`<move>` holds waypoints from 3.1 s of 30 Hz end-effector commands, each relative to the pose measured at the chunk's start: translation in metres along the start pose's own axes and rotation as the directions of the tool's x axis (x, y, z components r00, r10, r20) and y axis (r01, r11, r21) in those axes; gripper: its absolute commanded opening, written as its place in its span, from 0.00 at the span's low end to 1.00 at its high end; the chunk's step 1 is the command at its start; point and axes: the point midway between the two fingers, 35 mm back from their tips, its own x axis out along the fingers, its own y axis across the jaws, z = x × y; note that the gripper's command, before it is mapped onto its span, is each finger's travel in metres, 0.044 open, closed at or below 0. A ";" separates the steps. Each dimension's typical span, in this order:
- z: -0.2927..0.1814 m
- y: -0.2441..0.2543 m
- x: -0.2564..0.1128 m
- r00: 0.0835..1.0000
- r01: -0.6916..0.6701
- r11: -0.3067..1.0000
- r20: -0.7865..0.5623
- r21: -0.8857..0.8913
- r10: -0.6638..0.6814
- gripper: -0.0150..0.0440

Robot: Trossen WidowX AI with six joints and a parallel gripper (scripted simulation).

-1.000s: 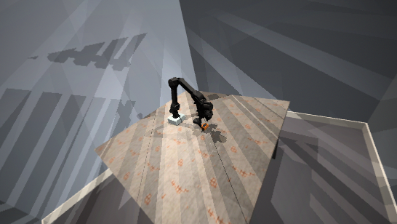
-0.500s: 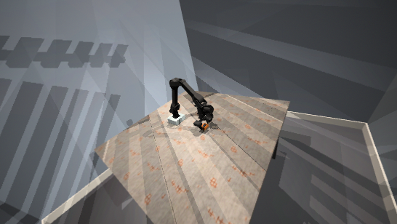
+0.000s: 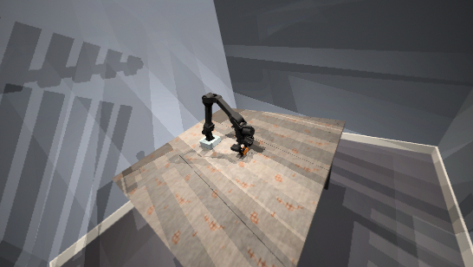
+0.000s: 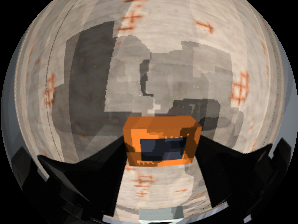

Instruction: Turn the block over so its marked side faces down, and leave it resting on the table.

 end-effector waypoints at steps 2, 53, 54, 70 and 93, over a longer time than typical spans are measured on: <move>0.000 0.000 0.001 1.000 -0.002 1.000 -0.001 0.001 0.002 0.65; -0.002 0.000 -0.020 0.887 0.001 1.000 0.462 0.001 -0.001 0.25; -0.003 0.000 -0.020 0.879 0.000 1.000 0.477 0.001 -0.001 0.25; 0.004 0.000 -0.007 0.786 0.000 1.000 0.618 0.001 0.000 0.25; 0.009 0.000 0.019 0.585 -0.003 1.000 0.811 0.003 -0.001 0.25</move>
